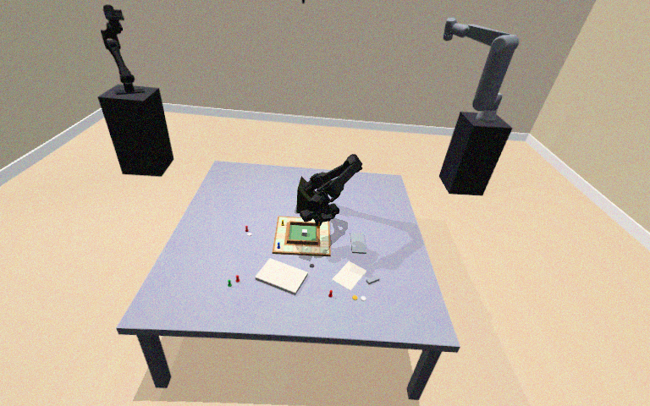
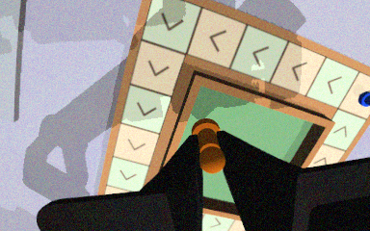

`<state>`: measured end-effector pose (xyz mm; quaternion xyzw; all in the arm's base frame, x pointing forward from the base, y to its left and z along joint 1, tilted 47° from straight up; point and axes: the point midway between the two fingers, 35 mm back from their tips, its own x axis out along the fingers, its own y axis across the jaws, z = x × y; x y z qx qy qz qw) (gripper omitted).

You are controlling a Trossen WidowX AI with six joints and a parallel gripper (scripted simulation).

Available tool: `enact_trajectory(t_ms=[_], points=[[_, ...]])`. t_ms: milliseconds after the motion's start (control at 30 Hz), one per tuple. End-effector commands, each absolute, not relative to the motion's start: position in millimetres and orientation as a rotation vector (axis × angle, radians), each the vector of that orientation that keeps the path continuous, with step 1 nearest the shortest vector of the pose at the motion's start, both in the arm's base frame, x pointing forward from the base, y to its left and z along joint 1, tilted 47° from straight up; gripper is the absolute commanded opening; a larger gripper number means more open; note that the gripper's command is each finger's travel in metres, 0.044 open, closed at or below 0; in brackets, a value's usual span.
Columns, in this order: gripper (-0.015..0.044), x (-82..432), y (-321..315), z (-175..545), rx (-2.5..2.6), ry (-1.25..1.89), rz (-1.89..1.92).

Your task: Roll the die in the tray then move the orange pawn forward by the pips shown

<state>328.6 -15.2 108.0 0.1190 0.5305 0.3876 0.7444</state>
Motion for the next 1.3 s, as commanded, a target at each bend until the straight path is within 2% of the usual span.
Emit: enact_trajectory(t_ms=[0,1267], points=[[0.0000,317.9,-5.5,109.0,0.268,1.160,0.847],[0.0000,205.8,65.9,82.5,0.277,1.158,0.856]])
